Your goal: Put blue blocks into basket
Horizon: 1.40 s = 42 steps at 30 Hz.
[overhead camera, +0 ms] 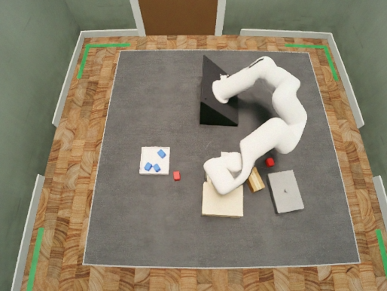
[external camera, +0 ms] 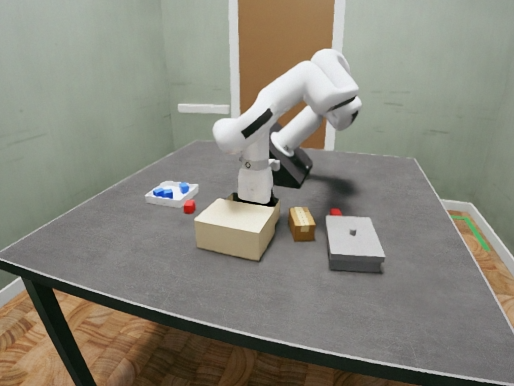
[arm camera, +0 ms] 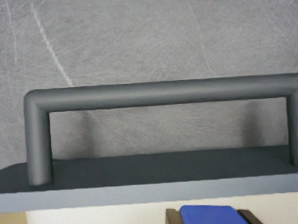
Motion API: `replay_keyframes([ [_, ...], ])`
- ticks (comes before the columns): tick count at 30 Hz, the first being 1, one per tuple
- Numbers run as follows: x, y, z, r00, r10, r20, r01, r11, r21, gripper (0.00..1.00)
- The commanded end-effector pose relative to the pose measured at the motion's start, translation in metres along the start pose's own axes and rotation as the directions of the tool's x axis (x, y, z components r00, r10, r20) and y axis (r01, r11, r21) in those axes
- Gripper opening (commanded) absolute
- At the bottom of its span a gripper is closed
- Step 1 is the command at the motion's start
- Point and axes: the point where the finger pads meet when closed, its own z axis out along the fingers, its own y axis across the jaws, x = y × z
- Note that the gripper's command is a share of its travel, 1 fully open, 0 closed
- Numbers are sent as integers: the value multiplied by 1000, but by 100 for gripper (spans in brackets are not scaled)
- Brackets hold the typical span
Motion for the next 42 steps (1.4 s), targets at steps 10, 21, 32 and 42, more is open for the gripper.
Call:
replay_keyframes([
  [10, -1, 0, -1, 1000, -1, 3, 1, 1000, 0, 0],
  [21, -1, 0, -2, 1000, -1, 3, 1, 1000, 0, 0],
  [32, -1, 0, -11, 1000, -1, 3, 1, 1000, 0, 0],
  [42, -1, 0, -41, 1000, -1, 3, 1, 1000, 0, 0],
])
